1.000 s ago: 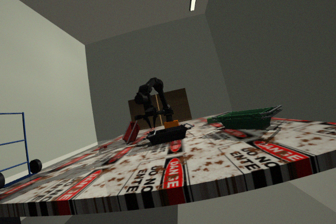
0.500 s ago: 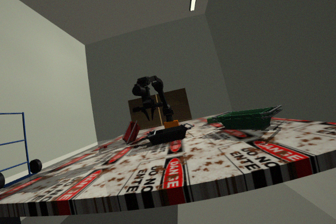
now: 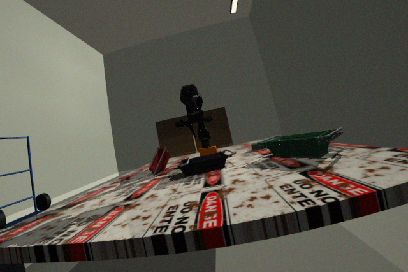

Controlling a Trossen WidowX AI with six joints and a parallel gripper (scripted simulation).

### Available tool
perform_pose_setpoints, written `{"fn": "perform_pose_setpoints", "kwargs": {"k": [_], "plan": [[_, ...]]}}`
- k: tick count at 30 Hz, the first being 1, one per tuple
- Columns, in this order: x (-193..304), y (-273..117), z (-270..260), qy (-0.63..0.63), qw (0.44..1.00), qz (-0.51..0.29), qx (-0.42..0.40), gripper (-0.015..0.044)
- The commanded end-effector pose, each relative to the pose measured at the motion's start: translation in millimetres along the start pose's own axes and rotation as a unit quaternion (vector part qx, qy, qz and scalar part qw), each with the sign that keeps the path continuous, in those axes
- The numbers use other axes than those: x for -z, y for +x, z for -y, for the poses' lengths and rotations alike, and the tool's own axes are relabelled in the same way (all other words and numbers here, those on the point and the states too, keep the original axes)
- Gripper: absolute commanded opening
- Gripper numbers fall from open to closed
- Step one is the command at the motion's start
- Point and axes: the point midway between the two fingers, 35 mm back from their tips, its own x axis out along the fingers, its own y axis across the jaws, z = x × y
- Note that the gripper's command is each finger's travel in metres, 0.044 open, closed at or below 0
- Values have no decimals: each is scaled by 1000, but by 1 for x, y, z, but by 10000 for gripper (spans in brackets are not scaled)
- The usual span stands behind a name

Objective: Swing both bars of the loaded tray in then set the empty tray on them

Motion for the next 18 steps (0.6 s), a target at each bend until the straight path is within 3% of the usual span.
{"fn": "perform_pose_setpoints", "kwargs": {"k": [1,7,18], "plan": [[3,28,-65,-4,1000,-9,-7,83],[28,65,-149,-6,1000,-18,-11,83],[30,81,-156,-6,1000,-18,-11,83]]}}
